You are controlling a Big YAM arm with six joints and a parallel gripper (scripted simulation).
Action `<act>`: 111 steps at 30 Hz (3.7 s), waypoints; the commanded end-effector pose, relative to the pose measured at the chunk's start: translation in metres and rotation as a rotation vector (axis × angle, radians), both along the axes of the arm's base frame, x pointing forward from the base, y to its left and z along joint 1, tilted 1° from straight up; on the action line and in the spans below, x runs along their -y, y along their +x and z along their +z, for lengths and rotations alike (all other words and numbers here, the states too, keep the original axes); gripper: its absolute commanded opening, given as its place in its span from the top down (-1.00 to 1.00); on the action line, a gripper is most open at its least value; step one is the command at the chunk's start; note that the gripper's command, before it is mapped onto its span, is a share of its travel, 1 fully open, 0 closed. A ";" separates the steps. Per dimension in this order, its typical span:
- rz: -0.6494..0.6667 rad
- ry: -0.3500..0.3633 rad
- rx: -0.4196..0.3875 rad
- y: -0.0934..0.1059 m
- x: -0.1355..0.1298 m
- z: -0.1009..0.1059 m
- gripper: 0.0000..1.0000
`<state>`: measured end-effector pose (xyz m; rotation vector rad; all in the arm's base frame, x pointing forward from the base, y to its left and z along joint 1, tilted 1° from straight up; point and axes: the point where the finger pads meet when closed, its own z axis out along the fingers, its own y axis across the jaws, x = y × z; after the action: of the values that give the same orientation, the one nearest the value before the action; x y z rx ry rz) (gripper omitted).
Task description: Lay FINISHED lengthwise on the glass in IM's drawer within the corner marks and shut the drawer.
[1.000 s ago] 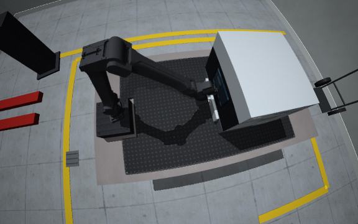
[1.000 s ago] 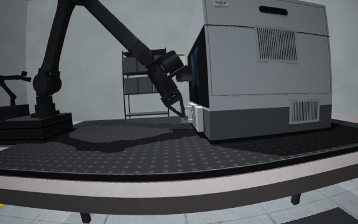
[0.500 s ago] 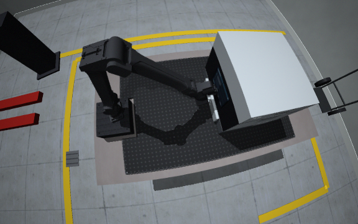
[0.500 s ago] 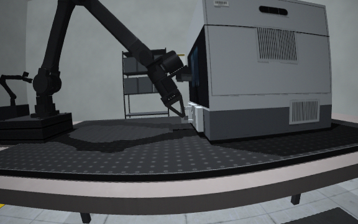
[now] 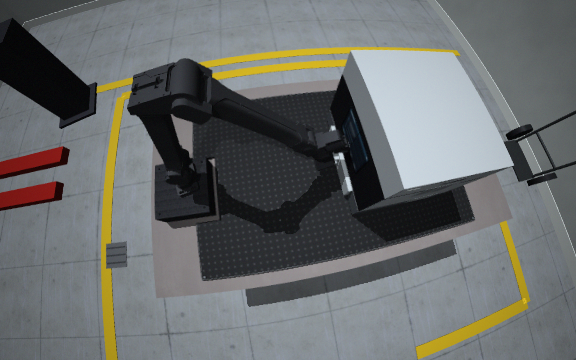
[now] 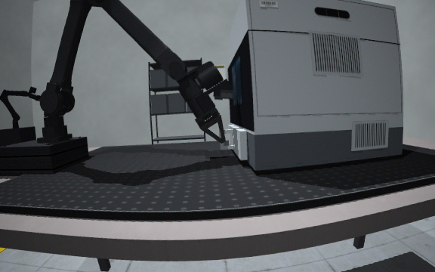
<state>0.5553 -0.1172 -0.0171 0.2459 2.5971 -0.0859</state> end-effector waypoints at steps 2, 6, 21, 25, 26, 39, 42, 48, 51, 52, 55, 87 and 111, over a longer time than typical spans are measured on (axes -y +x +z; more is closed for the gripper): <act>0.001 -0.007 0.035 0.014 0.003 0.013 0.49; 0.003 -0.004 0.016 0.000 -0.001 0.016 0.49; 0.003 -0.005 0.021 -0.006 -0.003 0.033 0.49; 0.003 -0.003 0.015 -0.012 -0.004 0.035 0.49; 0.003 -0.003 0.015 -0.012 -0.004 0.035 0.49; 0.003 -0.003 0.015 -0.020 -0.006 0.048 0.49; 0.004 -0.005 0.023 -0.019 -0.006 0.055 0.49; 0.004 -0.003 0.015 -0.025 -0.007 0.056 0.49; 0.004 -0.005 0.027 -0.021 -0.007 0.065 0.49; 0.004 -0.004 0.020 -0.025 -0.007 0.063 0.49; 0.004 -0.003 0.015 -0.030 -0.008 0.064 0.49; -0.008 0.041 -0.180 -0.086 -0.025 0.128 -1.00; -0.006 0.083 -0.427 -0.183 -0.050 0.163 -1.00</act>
<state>0.3588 -0.0683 0.1183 0.2866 3.0628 -0.0255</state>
